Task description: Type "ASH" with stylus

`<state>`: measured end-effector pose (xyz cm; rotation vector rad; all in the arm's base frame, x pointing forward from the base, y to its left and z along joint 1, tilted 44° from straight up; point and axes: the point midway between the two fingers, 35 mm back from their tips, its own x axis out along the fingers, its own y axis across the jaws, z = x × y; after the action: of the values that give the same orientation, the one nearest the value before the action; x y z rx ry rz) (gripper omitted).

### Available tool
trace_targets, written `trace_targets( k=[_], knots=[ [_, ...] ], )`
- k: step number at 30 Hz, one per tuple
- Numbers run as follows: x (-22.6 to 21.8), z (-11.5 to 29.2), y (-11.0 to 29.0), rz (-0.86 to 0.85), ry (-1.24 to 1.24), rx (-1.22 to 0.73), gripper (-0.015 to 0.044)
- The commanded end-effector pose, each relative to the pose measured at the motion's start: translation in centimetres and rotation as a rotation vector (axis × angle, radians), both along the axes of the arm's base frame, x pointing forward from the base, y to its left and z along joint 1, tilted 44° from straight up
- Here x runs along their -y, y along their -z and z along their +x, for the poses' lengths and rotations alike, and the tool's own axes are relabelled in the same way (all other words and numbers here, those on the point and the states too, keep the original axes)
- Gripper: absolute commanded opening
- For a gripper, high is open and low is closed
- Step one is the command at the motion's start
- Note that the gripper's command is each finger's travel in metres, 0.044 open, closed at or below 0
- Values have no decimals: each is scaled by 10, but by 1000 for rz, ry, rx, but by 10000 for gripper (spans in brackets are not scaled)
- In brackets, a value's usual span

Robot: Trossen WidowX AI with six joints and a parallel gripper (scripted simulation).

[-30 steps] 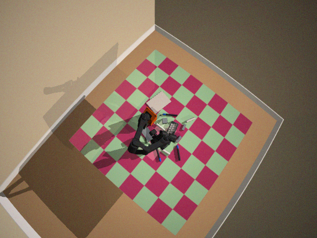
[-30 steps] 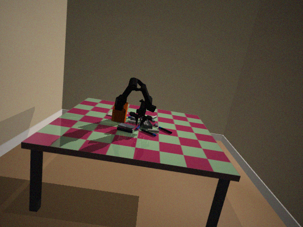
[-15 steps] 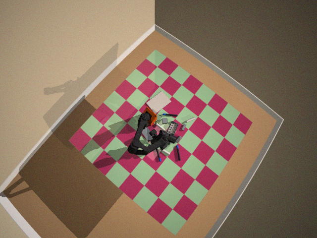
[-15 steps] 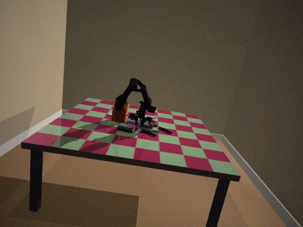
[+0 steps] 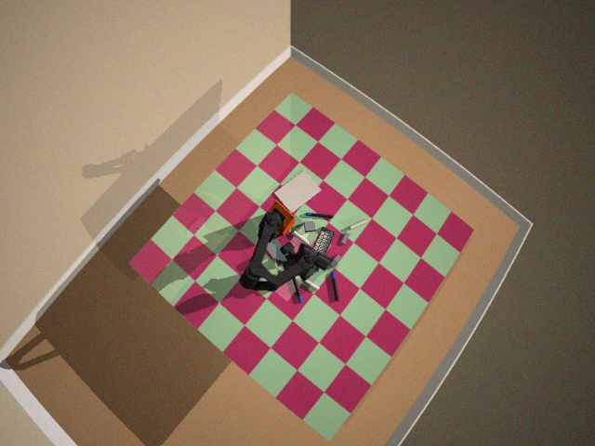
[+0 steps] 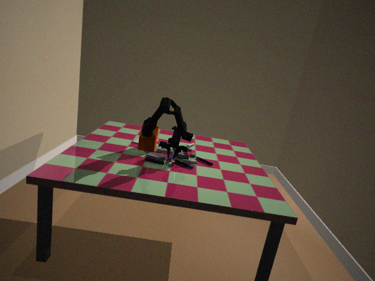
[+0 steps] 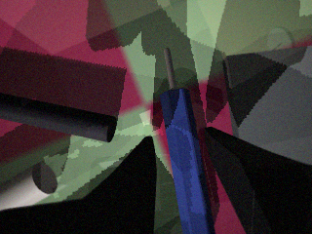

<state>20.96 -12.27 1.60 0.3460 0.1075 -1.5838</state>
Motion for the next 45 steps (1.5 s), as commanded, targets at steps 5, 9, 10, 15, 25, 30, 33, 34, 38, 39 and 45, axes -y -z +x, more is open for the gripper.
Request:
trace_targets(
  k=[5,9,10,15,25,30,33,34,38,39,45],
  knots=[
    [0,0,0,0,0,-1,45],
    [0,0,0,0,0,-1,18],
    [0,0,0,0,0,-1,12],
    [0,0,0,0,0,-1,0],
    [-16,-1,-13,11,-4,-2,0],
    [-27,-2,-25,9,-2,-3,0],
    [-33,-3,-34,4,0,-3,0],
    [-34,-3,-35,3,0,-3,0],
    [-35,-3,-36,2,0,-3,0],
    [-33,-5,-32,4,-2,-20,0],
    [-36,-8,-20,171,99,-156,0]
  ],
)
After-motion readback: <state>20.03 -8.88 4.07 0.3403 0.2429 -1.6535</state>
